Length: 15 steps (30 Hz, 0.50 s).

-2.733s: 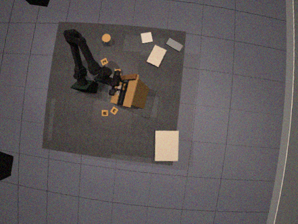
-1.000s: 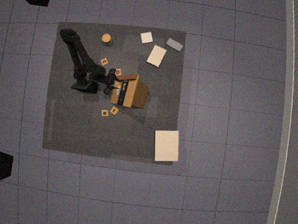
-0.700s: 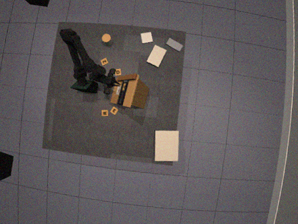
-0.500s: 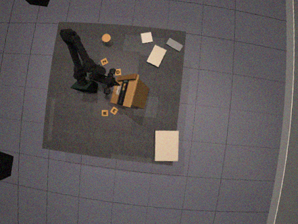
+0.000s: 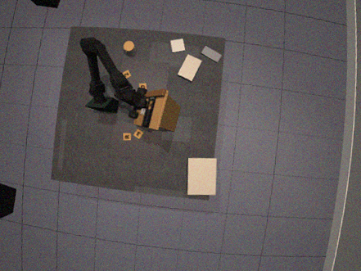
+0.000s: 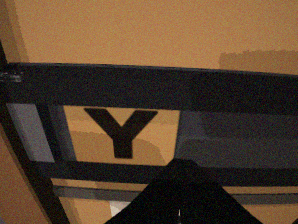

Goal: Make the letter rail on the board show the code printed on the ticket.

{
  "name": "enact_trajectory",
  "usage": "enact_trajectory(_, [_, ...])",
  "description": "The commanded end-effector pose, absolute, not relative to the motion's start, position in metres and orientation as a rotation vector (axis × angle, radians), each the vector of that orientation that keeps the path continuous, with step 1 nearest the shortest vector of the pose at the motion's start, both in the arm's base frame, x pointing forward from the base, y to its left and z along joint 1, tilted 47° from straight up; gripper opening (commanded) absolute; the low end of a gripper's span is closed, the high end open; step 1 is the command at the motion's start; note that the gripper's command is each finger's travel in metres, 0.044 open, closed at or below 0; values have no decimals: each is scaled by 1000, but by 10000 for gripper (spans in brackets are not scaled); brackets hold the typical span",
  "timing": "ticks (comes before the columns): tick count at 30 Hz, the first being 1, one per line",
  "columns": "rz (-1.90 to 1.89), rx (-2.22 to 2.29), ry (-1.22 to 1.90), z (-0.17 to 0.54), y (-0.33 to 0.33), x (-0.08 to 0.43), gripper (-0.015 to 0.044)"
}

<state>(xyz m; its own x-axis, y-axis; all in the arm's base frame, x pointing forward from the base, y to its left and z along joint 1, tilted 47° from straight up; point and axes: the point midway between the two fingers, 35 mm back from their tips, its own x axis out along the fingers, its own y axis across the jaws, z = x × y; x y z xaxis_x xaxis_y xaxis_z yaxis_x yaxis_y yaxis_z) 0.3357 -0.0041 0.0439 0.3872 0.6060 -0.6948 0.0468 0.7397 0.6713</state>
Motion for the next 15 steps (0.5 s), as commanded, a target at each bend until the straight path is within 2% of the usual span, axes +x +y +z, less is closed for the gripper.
enact_trajectory(1, [492, 634, 1318, 39, -12, 340, 0])
enact_trajectory(6, [613, 626, 1444, 41, -17, 341, 0])
enact_trajectory(15, [618, 627, 1449, 42, -16, 341, 0])
